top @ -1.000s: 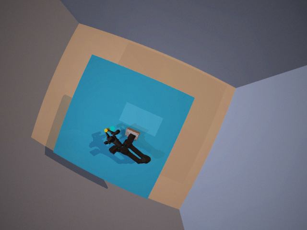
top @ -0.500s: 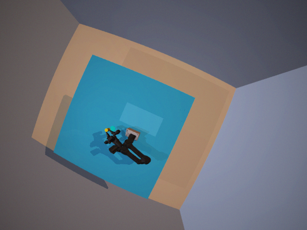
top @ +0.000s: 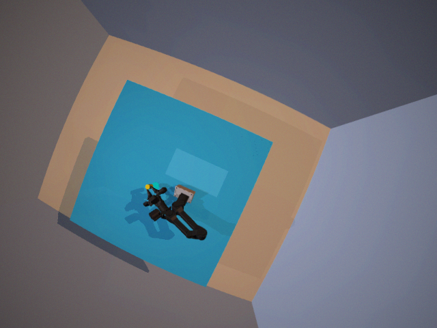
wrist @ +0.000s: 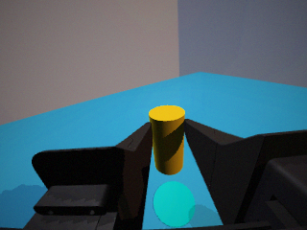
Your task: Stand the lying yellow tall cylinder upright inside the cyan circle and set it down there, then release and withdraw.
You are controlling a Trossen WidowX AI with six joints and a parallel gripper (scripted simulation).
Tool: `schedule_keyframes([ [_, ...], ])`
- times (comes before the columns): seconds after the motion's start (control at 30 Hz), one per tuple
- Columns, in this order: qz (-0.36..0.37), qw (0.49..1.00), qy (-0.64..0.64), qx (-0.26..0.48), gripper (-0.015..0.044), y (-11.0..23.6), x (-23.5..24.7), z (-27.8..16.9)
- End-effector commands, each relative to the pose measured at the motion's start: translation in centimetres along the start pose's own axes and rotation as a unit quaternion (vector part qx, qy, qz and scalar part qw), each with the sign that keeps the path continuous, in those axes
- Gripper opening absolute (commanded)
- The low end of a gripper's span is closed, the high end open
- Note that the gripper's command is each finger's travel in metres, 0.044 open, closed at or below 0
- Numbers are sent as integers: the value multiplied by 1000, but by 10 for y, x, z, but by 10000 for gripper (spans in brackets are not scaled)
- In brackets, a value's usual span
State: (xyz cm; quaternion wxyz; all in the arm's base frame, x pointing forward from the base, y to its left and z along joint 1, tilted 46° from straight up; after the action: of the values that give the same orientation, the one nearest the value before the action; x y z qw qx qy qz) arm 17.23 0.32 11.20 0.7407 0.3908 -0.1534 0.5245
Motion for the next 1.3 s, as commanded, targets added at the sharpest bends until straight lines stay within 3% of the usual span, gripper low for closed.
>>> schedule_keyframes([
  [0.0, -10, 1000, -1, 3, 105, -2, -1, -8],
  [1.27, -28, 999, 19, -15, 105, 1, 5, -66],
])
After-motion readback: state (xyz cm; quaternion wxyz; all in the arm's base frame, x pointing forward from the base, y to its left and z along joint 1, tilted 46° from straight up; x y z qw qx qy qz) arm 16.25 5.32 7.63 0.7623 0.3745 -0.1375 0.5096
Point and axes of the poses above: the point midway between the two fingers, 35 mm back from their tips, its own y axis back along the fingers, its own x axis across the jaws, z = x × y, the point moved 6 cm from there along y, back along the fingers, and after that the axes turned 2 degrees about y, right-handed, at the moved point
